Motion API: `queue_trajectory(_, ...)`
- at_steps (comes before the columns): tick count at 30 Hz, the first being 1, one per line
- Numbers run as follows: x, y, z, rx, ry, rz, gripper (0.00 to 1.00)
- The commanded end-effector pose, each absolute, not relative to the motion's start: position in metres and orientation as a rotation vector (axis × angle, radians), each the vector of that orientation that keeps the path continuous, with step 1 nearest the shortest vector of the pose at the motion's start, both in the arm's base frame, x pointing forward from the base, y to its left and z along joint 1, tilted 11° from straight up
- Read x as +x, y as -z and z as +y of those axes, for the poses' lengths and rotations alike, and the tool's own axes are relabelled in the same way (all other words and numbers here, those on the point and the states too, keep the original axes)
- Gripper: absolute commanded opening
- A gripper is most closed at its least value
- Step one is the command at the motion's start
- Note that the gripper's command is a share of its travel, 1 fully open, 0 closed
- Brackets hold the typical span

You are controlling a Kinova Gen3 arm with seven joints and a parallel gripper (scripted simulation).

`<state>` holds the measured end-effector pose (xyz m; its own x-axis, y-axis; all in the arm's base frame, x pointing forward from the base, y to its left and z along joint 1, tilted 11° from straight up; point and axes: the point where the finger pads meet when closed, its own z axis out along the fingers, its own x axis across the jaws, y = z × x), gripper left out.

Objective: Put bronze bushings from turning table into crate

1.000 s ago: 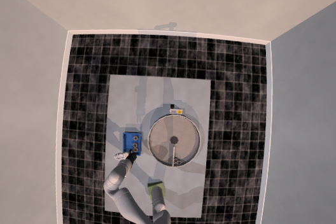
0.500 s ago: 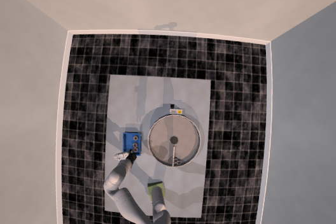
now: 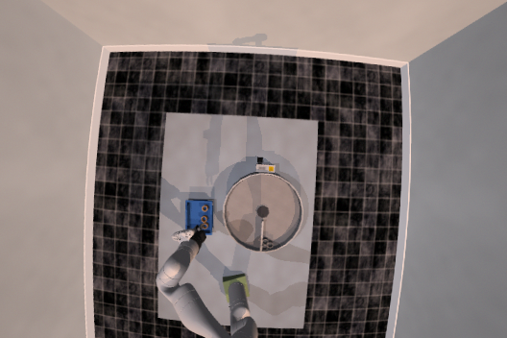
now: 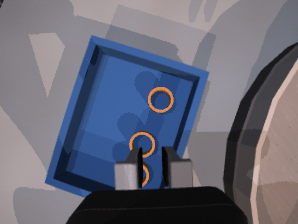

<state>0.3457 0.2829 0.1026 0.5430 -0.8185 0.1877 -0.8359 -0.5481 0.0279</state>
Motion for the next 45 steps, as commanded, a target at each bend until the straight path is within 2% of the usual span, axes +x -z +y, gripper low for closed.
queue_trajectory(1, 0.3459, -0.1033, 0.2835, 2.660, -0.233, -1.432, 0.42)
queue_trajectory(41, 0.3459, -0.1033, 0.2835, 2.660, -0.233, -1.432, 0.42)
queue_trajectory(42, 0.3459, -0.1033, 0.2835, 2.660, -0.233, -1.432, 1.00)
queue_trajectory(45, 0.3459, -0.1033, 0.2835, 2.660, -0.233, -1.432, 1.00)
